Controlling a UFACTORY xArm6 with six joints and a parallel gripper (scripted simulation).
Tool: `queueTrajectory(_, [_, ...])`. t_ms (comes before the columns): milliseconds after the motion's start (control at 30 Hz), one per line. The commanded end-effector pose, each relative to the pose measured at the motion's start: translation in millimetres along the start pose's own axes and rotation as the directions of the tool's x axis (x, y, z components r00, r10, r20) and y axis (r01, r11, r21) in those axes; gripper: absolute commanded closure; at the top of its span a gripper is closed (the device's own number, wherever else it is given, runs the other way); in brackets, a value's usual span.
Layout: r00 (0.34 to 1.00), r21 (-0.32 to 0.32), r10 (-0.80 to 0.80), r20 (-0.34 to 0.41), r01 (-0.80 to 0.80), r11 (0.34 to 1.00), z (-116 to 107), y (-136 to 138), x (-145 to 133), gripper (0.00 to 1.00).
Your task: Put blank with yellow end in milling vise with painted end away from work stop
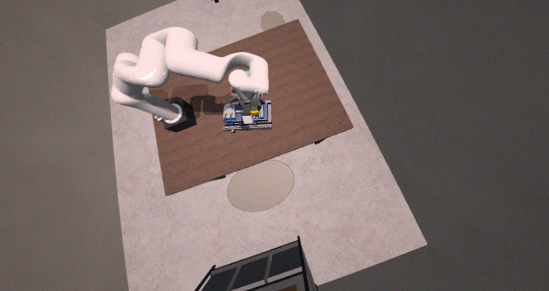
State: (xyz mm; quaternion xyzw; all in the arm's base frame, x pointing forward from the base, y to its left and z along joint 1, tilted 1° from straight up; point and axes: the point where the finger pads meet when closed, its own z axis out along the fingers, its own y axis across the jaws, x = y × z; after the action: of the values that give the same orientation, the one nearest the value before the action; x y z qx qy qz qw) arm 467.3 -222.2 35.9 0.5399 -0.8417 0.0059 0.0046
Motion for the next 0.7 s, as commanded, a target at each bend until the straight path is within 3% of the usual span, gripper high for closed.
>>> queueTrajectory(0, [1.000, 0.004, 0.000, 0.000, 0.000, 1.000, -1.5, -1.2, 0.0, 1.00])
queueTrajectory(667, [1.000, 0.004, 0.000, 0.000, 0.000, 1.000, 0.4, -1.2, 0.0, 1.00])
